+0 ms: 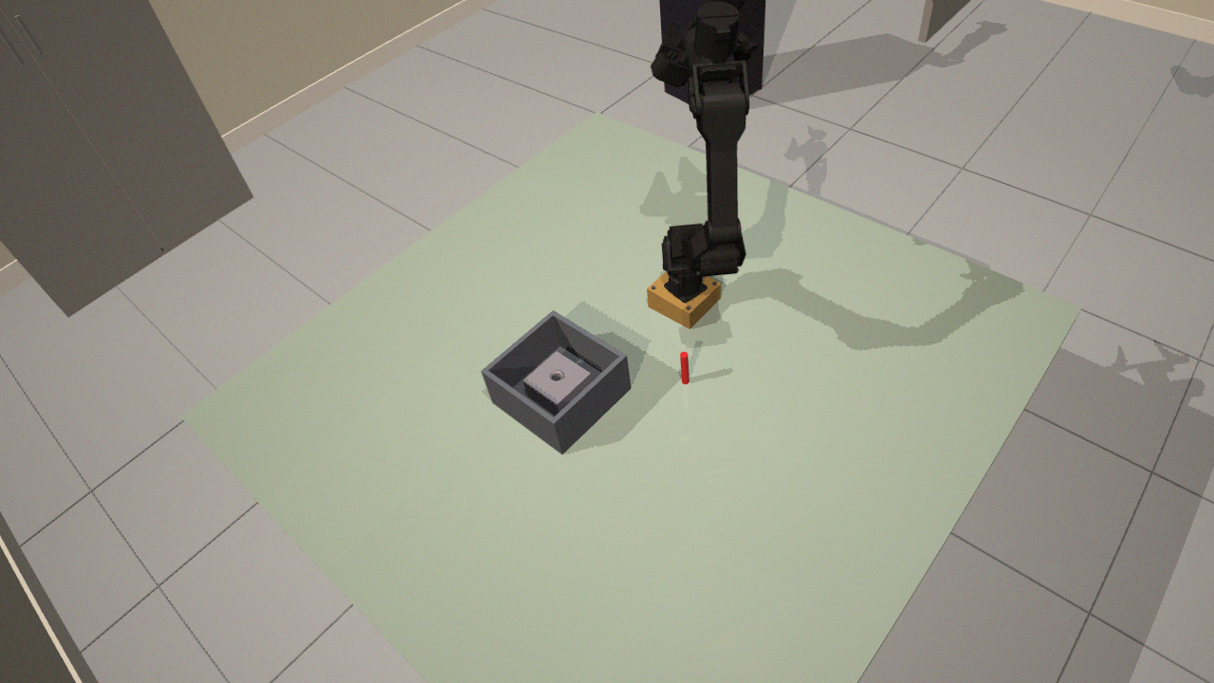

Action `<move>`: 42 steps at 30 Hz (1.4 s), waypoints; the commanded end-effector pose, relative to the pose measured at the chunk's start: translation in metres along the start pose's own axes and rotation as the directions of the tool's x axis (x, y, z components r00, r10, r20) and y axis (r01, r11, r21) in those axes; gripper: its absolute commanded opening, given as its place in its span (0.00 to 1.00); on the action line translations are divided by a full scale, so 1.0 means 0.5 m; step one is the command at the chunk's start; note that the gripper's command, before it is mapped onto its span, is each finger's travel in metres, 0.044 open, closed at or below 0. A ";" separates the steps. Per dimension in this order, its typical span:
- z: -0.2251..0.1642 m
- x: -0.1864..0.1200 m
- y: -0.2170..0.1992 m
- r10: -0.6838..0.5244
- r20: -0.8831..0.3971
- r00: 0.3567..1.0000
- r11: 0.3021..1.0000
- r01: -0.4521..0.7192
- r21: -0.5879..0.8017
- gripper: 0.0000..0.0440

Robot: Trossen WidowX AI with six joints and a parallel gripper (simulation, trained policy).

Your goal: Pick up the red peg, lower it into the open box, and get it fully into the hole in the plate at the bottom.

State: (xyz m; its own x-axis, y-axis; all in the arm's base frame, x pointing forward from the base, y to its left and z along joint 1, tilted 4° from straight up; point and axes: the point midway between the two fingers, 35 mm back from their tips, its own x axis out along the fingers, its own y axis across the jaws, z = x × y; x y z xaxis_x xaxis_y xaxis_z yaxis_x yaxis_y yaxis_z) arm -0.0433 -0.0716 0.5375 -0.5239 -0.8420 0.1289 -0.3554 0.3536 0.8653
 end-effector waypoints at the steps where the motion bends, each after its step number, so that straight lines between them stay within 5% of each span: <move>1: 0.003 0.005 -0.005 -0.012 0.006 1.000 1.000 0.012 -0.012 0.95; 11: 0.023 0.084 -0.118 -0.290 -0.014 0.957 0.947 0.285 -0.151 1.00; 23: 0.001 0.129 -0.290 -0.604 -0.048 0.796 0.746 0.542 -0.387 1.00; 32: -0.034 0.114 -0.404 -0.761 -0.061 0.646 0.545 0.586 -0.599 1.00; 42: -0.074 0.059 -0.511 -0.876 -0.054 0.479 0.319 0.492 -0.810 1.00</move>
State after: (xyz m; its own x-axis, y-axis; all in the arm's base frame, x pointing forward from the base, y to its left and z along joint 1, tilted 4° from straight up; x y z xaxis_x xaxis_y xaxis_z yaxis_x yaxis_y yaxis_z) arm 0.0501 -0.2013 0.3495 0.0875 -0.7652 -0.6378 0.1827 -0.6171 0.7654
